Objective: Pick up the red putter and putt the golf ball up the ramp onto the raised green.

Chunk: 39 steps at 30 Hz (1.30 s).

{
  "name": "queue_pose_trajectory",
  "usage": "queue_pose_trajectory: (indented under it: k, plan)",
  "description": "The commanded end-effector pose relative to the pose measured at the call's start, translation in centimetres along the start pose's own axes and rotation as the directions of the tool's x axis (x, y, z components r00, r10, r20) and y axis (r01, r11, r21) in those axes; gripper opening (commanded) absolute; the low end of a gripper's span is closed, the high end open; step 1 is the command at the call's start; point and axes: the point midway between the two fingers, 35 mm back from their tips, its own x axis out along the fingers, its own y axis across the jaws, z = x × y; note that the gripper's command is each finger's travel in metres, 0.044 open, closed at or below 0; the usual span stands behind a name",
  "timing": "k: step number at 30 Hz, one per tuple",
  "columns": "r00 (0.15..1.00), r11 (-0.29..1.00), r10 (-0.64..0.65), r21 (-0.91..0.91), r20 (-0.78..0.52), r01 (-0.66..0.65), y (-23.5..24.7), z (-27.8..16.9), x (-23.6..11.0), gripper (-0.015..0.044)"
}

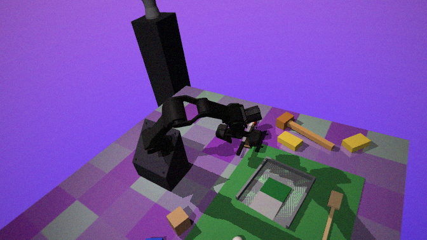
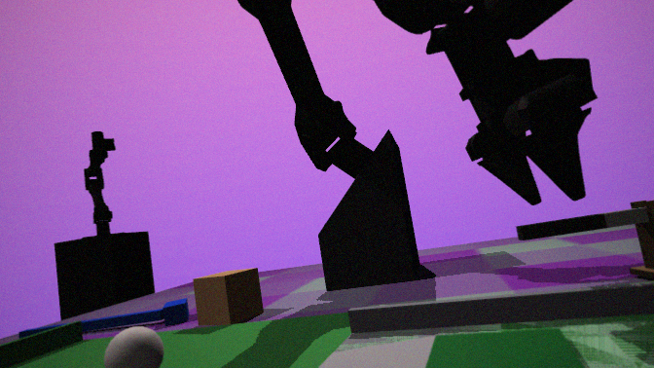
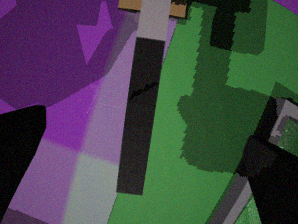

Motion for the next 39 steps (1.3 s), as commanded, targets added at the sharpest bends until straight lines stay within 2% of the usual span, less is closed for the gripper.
queue_pose_trajectory:
  k: [1,9,31,39]
  plan:
    - [1.000,1.000,0.007,-0.006,-0.006,-0.008,0.3,-0.4,1.1,0.0440]
    - [1.000,1.000,0.008,-0.006,-0.007,-0.008,0.3,-1.0,3.3,0.0440]
    - [1.000,1.000,0.008,-0.006,-0.008,-0.008,0.4,-1.7,5.7,0.0440]
    - [1.000,1.000,0.009,0.001,-0.005,-0.009,0.3,-1.6,5.4,0.0230]
